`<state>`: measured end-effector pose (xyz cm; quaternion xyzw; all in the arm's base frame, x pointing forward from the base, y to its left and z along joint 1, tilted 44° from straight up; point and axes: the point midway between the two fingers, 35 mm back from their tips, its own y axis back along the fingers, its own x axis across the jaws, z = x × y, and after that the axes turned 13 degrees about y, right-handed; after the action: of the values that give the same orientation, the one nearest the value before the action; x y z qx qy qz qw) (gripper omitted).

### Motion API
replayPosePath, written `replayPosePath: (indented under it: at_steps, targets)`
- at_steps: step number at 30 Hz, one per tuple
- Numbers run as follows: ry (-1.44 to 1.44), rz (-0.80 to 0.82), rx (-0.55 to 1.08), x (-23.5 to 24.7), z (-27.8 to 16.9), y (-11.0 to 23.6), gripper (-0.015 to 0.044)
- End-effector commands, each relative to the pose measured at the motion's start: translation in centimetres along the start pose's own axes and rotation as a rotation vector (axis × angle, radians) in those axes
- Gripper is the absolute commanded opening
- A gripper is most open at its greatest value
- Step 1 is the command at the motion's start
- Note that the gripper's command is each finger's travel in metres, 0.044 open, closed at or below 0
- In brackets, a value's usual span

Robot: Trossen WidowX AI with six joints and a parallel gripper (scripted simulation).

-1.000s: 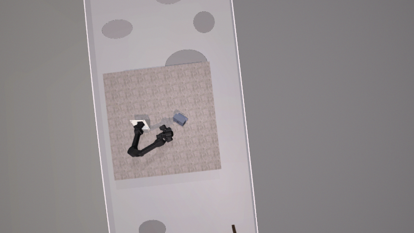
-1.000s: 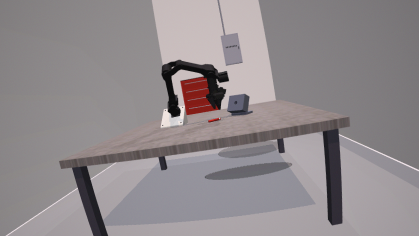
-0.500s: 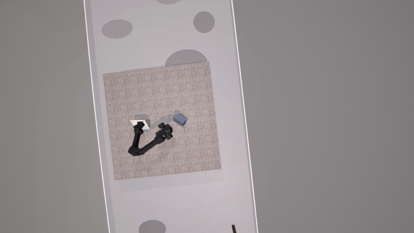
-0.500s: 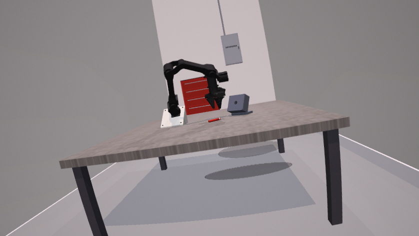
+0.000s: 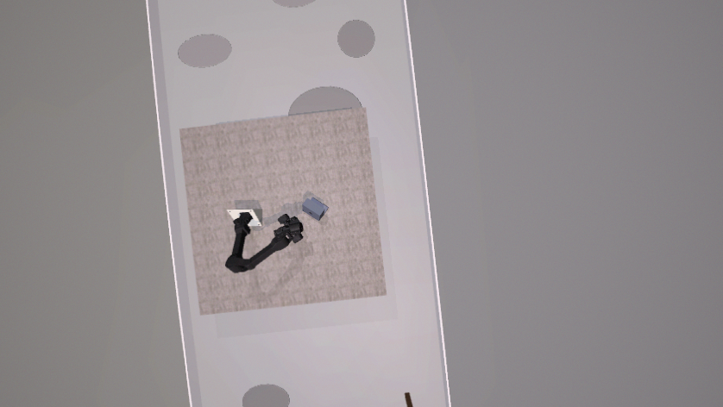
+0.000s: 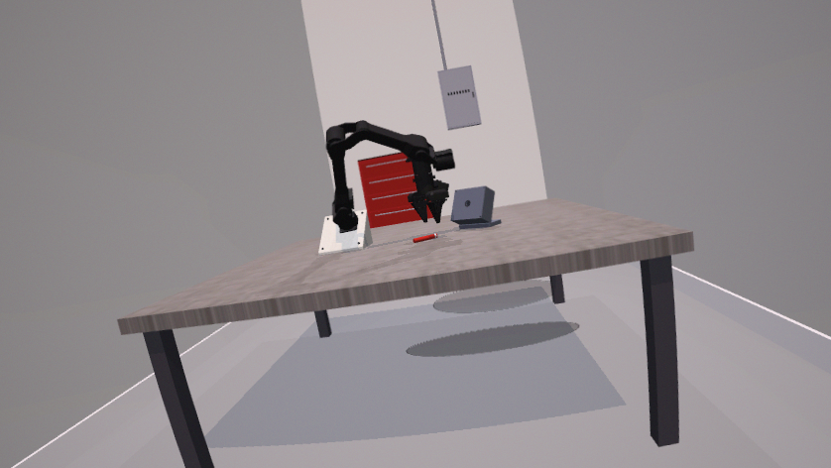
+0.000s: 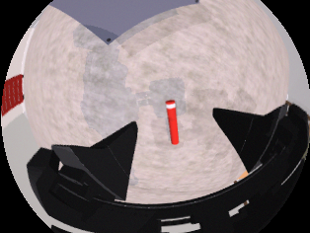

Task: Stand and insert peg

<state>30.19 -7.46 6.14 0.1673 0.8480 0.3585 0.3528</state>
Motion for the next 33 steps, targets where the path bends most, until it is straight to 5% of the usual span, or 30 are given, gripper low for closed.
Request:
replayPosePath:
  at_steps: [1,26,33]
  targets:
    - [0.006,-0.002,0.006,0.0,-0.1,-0.8,0.0440]
    - [0.006,-0.006,0.010,0.1,-0.4,-4.5,0.0440]
    - [0.006,-0.006,0.010,0.1,-0.4,-4.5,0.0256]
